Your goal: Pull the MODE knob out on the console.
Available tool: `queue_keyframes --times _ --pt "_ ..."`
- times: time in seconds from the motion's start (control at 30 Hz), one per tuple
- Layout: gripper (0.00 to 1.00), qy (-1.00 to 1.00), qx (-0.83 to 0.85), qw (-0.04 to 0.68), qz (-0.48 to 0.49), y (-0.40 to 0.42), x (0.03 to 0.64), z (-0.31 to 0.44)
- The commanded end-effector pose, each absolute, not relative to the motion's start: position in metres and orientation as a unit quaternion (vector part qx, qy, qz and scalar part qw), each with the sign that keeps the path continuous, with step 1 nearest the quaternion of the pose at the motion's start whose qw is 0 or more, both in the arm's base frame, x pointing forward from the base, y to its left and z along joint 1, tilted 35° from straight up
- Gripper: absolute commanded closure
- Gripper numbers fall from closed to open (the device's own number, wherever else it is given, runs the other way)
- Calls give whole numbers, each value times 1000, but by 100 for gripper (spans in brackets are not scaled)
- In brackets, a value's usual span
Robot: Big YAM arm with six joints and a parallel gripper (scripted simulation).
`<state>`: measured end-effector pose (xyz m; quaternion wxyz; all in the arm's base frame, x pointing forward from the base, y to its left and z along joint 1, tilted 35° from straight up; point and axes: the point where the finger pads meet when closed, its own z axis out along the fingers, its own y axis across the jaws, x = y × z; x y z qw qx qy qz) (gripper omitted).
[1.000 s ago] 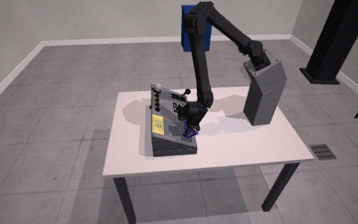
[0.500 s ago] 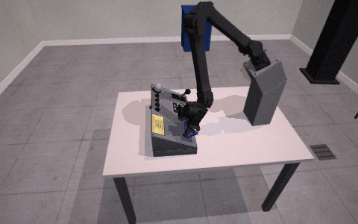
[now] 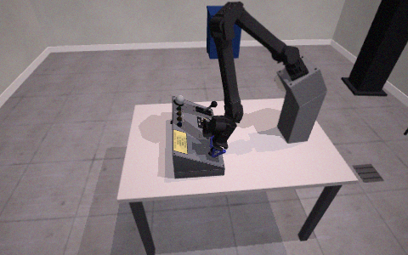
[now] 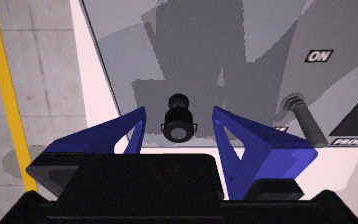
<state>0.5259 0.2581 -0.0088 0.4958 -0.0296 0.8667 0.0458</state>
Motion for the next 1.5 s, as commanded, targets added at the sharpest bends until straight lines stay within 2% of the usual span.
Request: queue_keyframes --times 0.0,0.2,0.23,1.47 --pt "30 868 -31 493 39 255 532 -14" --pt "30 868 -31 493 39 255 532 -14" --pt "100 868 -31 493 39 255 532 -14" --pt "100 867 -28 495 41 255 532 -13"
